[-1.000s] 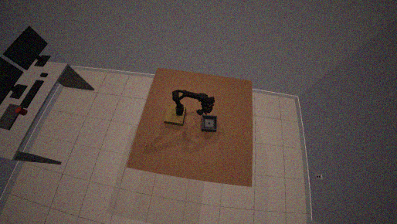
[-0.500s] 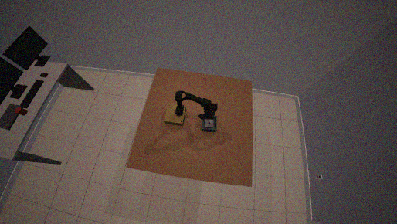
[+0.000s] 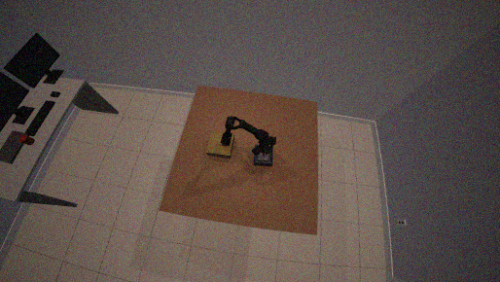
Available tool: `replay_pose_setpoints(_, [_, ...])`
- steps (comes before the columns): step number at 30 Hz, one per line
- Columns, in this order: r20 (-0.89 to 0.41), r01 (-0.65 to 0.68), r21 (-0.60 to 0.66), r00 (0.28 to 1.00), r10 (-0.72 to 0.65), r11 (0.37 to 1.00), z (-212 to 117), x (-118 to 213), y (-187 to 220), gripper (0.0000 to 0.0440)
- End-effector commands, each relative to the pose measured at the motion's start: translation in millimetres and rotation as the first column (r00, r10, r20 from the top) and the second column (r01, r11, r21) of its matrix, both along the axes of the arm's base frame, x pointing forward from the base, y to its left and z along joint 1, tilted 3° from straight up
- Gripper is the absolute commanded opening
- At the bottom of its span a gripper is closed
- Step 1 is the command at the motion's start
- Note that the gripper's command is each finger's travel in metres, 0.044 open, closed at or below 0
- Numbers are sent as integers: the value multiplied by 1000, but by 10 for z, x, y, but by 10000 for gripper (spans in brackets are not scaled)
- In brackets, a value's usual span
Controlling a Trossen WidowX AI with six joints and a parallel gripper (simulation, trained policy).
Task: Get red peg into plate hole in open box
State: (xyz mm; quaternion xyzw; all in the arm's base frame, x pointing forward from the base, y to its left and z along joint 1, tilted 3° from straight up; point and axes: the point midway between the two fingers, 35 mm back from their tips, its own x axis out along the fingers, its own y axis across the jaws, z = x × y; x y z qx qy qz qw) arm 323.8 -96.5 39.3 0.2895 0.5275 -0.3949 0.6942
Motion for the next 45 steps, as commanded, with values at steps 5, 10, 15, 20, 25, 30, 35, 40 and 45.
replay_pose_setpoints(5, [-54,-28,11,998,28,1000,-221,-21,-70,142])
replay_pose_setpoints(10, [-69,-46,0,997,46,999,-251,68,-134,183])
replay_pose_setpoints(15, [-69,-69,-18,995,68,997,-236,203,-232,274])
replay_pose_setpoints(20, [-70,-87,-40,994,84,995,-214,320,-342,357])
replay_pose_setpoints(25, [-51,-93,-71,995,90,993,-161,447,-472,440])
replay_pose_setpoints(30, [-13,-82,-112,997,81,990,-65,561,-627,440])
replay_pose_setpoints(35, [21,-60,-153,998,64,986,43,643,-792,440])
replay_pose_setpoints(40, [41,-47,-175,998,55,983,101,688,-880,440])
replay_pose_setpoints(45, [42,-47,-176,998,55,983,102,689,-882,440])
